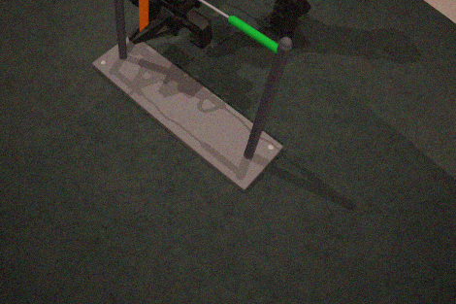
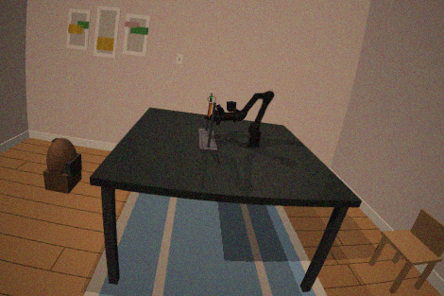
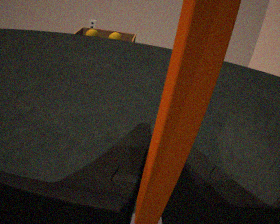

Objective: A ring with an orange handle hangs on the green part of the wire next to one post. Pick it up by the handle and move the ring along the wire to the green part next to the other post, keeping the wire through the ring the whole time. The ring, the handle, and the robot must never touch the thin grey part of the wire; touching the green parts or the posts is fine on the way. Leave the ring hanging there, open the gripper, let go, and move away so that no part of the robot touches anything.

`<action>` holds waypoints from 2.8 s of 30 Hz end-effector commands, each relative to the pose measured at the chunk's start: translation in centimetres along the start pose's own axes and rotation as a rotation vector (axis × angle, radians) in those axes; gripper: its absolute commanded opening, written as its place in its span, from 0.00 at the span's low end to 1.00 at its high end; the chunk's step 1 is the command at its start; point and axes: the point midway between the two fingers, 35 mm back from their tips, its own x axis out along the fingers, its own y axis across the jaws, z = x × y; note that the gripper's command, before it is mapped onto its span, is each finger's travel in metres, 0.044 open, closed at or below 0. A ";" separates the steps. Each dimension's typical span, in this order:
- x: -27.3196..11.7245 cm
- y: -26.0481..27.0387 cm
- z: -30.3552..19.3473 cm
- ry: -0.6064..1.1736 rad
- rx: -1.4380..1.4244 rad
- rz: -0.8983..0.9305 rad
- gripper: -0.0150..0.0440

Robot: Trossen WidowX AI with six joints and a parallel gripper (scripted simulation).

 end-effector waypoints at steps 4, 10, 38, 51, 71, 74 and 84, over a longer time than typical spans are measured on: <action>-0.1 0.0 0.5 -0.012 -0.001 -0.004 0.00; -0.1 0.0 0.5 -0.012 -0.001 -0.004 0.00; -0.1 0.4 0.5 -0.008 -0.001 -0.003 0.00; 0.0 1.7 0.6 -0.001 0.000 -0.001 0.00; 0.0 3.7 0.6 0.004 0.004 -0.024 0.00; 0.0 4.0 0.6 0.005 0.005 -0.035 0.00; 0.0 4.9 0.6 0.007 0.009 -0.083 0.00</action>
